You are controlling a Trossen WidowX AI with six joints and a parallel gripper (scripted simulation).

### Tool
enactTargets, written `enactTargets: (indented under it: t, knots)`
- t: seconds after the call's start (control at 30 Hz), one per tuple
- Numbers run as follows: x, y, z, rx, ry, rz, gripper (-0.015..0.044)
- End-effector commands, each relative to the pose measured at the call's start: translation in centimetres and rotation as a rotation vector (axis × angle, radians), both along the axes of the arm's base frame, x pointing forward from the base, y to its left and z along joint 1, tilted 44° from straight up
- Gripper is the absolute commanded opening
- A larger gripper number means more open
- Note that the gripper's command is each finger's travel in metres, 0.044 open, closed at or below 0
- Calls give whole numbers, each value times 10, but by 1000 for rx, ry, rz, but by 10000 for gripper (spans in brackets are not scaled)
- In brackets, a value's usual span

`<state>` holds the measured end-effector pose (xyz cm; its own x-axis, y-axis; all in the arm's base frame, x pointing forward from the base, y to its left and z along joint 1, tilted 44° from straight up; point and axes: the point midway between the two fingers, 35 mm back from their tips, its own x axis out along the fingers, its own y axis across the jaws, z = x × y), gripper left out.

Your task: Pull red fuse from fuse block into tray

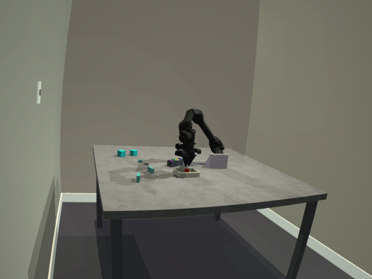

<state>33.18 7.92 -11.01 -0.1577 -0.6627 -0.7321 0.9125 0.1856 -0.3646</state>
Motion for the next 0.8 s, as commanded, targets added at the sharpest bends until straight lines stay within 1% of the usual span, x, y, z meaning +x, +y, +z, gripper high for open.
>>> enactTargets:
  t: [0.0,0.13,0.17,0.3,0.77]
  knots:
    - [0,0,0,0,-1,0,210]
    - [0,0,0,0,-1,0,315]
    - [1,2,3,0,0,0,330]
    - [5,25,27,-2,5,5,330]
    - [4,24,27,-5,9,10,330]
